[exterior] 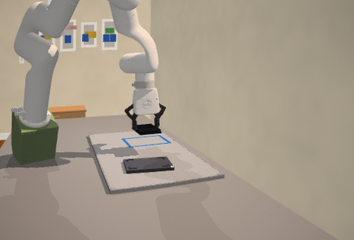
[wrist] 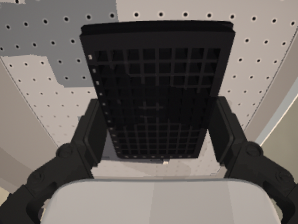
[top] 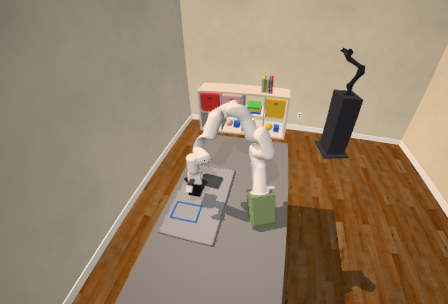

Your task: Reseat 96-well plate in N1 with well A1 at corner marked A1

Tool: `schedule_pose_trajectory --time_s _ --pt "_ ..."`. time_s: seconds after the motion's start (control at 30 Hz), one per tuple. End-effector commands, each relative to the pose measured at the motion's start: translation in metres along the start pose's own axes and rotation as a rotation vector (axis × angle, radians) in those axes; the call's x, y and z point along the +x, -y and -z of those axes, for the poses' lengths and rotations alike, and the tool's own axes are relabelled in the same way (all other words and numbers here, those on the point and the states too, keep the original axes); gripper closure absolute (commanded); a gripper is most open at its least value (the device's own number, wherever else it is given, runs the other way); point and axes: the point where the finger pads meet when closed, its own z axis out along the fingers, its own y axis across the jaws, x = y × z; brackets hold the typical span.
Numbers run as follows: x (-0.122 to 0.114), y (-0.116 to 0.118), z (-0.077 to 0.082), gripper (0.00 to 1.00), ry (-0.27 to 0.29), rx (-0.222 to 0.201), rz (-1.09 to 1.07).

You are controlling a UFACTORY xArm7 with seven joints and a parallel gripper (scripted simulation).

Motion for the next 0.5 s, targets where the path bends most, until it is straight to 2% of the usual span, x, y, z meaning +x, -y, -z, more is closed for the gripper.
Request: schedule_pose_trajectory --time_s 0.0,0.47 --pt "-0.012 0.002 0.002 1.00 -0.018 0.009 0.137" --pt "-0.057 0.015 0.003 1.00 -0.019 0.005 0.604"
